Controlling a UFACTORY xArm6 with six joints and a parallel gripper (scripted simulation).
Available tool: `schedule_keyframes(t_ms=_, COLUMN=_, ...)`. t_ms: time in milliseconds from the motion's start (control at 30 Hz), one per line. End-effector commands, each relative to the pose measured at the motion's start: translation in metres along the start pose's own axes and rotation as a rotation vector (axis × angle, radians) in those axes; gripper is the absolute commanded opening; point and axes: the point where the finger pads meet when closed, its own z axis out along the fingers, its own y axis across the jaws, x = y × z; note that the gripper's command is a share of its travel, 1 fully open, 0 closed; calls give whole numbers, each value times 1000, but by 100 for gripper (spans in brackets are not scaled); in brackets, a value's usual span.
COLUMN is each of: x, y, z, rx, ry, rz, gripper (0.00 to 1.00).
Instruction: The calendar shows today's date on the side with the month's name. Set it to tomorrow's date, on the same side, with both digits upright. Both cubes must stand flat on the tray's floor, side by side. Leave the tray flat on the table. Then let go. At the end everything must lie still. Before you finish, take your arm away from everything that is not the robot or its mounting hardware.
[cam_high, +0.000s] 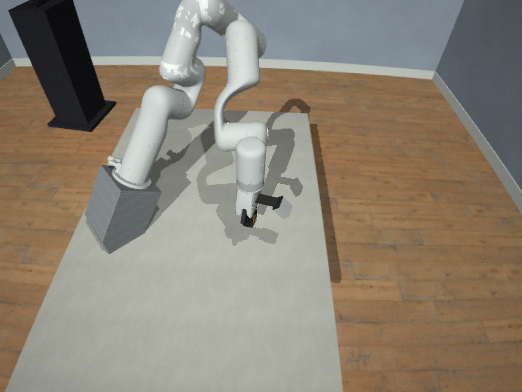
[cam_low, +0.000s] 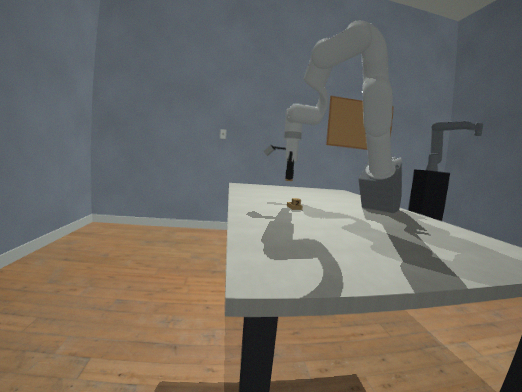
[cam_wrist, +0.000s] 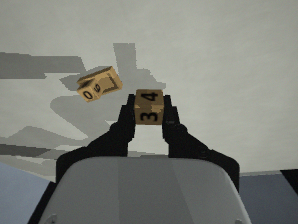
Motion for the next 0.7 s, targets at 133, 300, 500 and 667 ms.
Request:
schedule_keyframes(t_ms=133, x=-4, y=-19, z=-3, rx=-4, ry=1, rz=255, gripper=27)
schedule_keyframes(t_ms=300, x=-7, y=-28, z=-4, rx=-4, ry=1, rz=386, gripper=27)
schedule_keyframes(t_ms=500, x=-11, y=-39, z=-5, rx=-4, ry=1, rz=550, gripper=27)
schedule_keyframes(t_ms=667, x=-14, y=-48, z=-6, rx=-4, ry=2, rz=686, gripper=27)
